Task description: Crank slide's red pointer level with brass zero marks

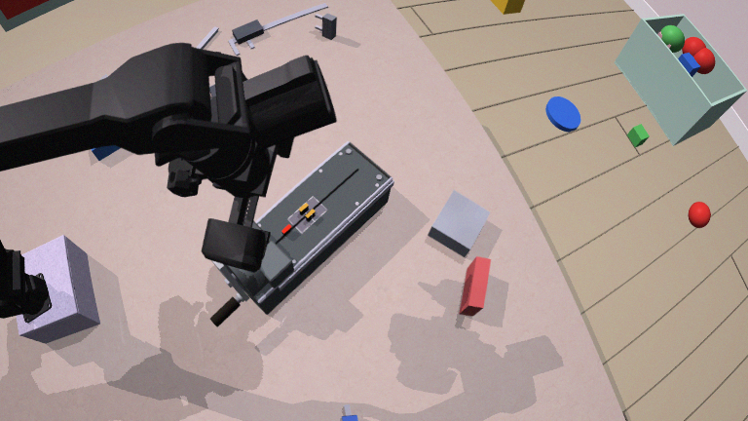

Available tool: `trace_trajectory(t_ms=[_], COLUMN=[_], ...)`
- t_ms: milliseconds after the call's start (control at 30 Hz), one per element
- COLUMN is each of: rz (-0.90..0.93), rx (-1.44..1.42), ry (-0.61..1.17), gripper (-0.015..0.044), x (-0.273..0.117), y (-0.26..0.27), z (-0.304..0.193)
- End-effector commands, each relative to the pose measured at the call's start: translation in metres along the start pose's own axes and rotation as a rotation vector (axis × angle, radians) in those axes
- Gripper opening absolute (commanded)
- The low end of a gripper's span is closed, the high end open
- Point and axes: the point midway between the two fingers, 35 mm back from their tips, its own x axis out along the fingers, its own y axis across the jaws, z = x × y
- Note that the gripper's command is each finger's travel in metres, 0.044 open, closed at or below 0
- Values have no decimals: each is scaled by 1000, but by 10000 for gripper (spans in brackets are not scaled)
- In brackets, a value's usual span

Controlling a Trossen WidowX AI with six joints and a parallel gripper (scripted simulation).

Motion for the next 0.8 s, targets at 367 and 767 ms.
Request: trace_trajectory(t_ms=[367,767], rz=[90,92], rx=[-400,-408], ry=[-25,-26], gripper=[440,440], x=[29,36], y=[-19,-18], z=[6,7])
